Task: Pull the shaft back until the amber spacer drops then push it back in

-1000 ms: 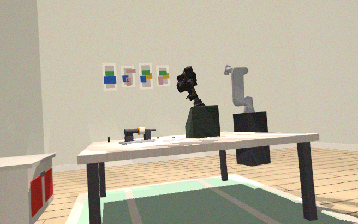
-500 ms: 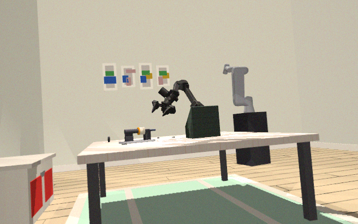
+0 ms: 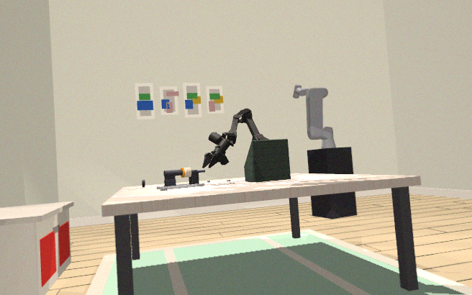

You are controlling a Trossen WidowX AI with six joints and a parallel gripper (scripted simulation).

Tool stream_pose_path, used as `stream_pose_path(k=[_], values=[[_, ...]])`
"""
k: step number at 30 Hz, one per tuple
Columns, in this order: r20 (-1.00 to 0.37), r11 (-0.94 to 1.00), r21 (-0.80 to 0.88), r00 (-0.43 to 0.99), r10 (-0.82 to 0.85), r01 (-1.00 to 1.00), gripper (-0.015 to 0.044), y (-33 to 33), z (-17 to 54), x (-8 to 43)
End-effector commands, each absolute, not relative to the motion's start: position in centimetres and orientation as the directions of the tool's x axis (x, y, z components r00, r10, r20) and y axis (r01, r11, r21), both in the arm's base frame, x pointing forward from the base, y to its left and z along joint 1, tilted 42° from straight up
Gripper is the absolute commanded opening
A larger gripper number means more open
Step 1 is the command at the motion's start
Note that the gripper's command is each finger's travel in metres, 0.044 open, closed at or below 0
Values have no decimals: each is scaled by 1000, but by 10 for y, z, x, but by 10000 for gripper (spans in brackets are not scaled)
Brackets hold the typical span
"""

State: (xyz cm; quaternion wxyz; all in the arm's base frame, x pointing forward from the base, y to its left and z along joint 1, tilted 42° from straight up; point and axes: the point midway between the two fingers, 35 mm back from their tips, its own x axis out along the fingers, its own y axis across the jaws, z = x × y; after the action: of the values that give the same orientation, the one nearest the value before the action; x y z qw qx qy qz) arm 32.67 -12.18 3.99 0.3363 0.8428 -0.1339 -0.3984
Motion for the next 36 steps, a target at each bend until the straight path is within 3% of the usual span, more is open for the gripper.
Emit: stream_pose_path(k=[1, 32, 36], values=[[-576, -745, 667, 652, -493, 26, 440, -122, 41, 325], [-576, -745, 667, 652, -493, 26, 440, -122, 40, 325], [-530, -754, 656, 727, -436, 27, 440, -126, 32, 324]])
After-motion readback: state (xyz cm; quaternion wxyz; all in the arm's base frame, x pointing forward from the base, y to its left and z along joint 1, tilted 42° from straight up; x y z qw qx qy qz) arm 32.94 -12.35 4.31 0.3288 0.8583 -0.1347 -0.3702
